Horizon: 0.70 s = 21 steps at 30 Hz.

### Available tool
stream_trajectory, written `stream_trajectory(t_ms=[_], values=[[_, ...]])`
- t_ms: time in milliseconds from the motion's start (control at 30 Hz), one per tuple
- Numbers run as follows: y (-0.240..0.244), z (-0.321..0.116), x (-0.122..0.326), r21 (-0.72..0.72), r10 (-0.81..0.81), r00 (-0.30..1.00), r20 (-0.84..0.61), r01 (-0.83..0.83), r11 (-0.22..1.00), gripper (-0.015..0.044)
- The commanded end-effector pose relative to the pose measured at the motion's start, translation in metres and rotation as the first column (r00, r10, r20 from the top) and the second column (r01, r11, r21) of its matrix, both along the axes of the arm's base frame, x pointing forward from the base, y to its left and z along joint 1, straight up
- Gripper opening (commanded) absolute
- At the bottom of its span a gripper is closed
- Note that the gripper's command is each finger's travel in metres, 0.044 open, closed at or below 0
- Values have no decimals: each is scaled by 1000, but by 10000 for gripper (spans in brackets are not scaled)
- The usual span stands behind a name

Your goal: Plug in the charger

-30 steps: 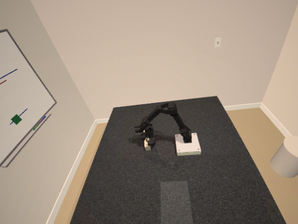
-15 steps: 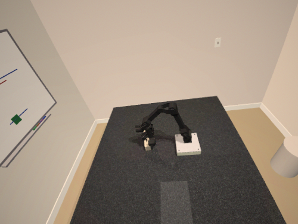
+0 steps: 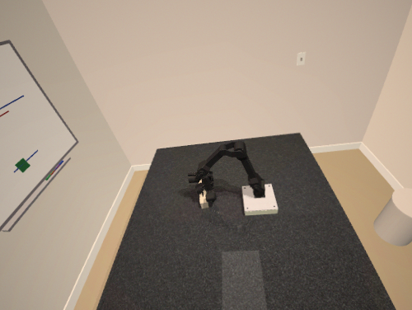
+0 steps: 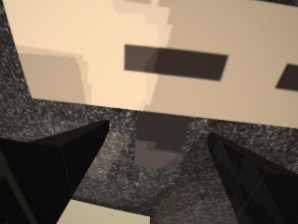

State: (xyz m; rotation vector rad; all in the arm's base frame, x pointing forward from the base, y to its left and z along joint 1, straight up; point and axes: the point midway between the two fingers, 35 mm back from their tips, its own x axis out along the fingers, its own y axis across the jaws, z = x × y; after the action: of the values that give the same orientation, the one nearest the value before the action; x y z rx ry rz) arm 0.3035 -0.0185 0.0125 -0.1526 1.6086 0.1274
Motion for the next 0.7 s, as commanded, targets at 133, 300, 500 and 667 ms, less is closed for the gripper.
stream_trajectory(t_ms=[133, 300, 500, 667], values=[[-1, 0, -8, 5, 4, 1000, 0, -4, 1000, 440], [-3, 0, -13, 5, 4, 1000, -1, -4, 1000, 440], [-4, 0, -21, 5, 4, 1000, -1, -4, 1000, 440], [-5, 0, -26, 5, 4, 1000, -2, -4, 1000, 440]])
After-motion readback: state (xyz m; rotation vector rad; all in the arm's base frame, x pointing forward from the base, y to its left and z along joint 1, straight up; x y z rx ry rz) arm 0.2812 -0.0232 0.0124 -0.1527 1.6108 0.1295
